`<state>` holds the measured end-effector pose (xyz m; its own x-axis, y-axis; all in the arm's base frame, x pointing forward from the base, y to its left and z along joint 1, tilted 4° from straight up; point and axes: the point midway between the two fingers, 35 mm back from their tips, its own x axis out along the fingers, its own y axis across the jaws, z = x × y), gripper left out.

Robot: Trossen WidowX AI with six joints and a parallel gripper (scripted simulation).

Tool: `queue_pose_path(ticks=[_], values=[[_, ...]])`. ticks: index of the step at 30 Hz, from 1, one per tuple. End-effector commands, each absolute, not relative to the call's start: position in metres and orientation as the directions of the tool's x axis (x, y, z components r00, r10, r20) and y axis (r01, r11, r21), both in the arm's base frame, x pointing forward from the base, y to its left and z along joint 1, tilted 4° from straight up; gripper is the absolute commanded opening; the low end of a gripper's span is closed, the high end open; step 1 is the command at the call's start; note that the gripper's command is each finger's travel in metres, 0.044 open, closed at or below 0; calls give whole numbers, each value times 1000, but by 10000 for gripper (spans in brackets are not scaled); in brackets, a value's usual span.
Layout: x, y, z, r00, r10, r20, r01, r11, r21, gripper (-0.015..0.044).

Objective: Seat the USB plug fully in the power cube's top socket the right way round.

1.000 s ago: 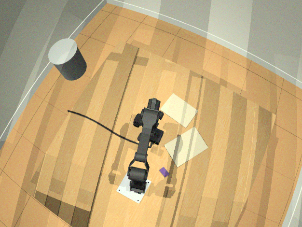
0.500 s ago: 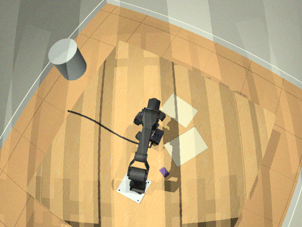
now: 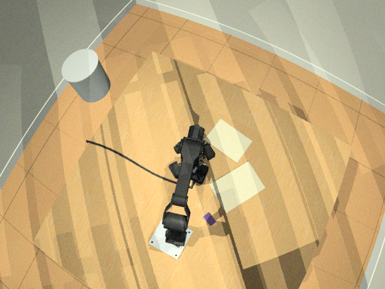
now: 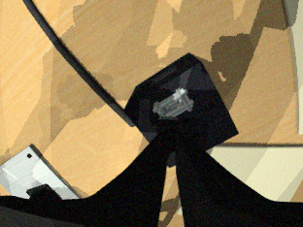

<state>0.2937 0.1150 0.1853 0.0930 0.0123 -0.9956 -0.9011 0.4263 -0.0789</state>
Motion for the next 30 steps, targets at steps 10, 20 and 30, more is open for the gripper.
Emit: queue_pose_path(ticks=[10, 20, 30], values=[[294, 115, 185, 94, 12, -996, -700, 712, -57, 0], [294, 115, 185, 94, 12, -996, -493, 870, -35, 0], [294, 115, 185, 94, 12, -996, -252, 968, -12, 0]])
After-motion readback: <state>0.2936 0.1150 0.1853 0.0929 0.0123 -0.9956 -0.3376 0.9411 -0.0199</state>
